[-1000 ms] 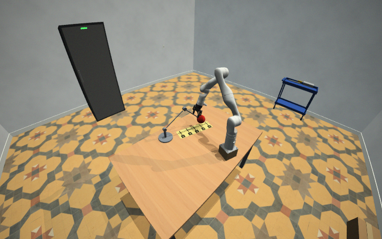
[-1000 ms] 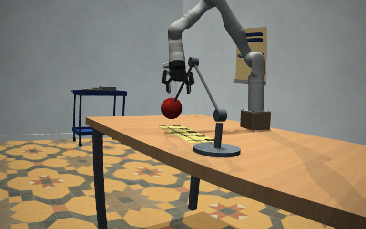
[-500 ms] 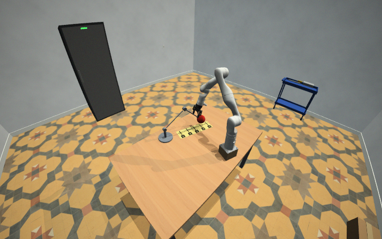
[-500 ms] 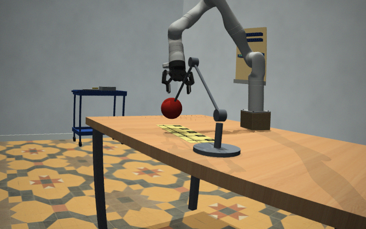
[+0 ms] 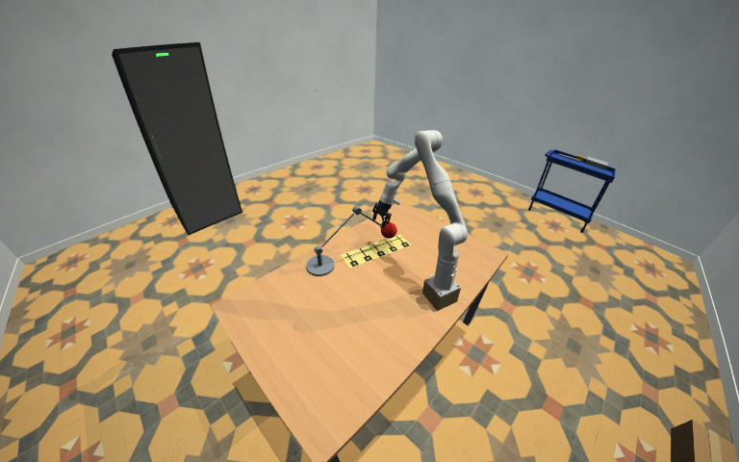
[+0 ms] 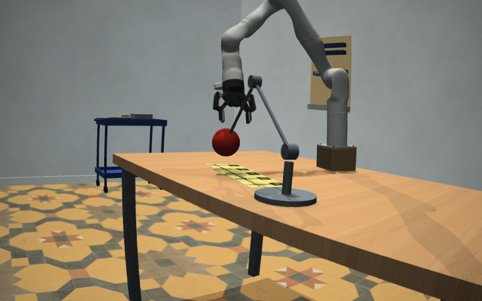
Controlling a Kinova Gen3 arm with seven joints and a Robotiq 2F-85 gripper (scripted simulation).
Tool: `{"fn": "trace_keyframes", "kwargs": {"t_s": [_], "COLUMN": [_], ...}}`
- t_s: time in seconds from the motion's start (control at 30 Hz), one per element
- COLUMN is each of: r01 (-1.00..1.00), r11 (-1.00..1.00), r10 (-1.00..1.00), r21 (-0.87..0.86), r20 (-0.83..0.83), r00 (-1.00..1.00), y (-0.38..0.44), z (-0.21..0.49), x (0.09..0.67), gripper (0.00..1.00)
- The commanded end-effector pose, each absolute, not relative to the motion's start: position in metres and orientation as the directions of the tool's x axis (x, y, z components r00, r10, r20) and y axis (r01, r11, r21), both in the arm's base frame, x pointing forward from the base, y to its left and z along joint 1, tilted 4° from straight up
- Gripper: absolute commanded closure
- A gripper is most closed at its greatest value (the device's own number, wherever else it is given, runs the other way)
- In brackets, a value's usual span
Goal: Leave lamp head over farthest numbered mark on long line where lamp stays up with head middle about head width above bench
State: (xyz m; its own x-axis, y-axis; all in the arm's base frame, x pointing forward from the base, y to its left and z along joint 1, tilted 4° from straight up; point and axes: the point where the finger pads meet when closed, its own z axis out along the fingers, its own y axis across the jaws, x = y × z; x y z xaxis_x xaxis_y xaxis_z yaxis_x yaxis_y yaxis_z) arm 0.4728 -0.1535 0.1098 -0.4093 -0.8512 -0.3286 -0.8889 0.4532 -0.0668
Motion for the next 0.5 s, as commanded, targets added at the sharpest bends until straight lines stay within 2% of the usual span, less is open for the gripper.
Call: {"fn": "trace_keyframes", "kwargs": {"t_s": [0.0,0.47], "r01": [-0.889,-0.889], "r11": [0.453,0.453], "r10": [-0.851,-0.851], "r21": [-0.069,-0.069], "r20": [-0.329,-0.329], "r00": [-0.409,-0.409], "y": [-0.154,-0.168], "z": [0.111,0.159], "x": [0.473,0.462], "gripper": [0.0,0.0]}}
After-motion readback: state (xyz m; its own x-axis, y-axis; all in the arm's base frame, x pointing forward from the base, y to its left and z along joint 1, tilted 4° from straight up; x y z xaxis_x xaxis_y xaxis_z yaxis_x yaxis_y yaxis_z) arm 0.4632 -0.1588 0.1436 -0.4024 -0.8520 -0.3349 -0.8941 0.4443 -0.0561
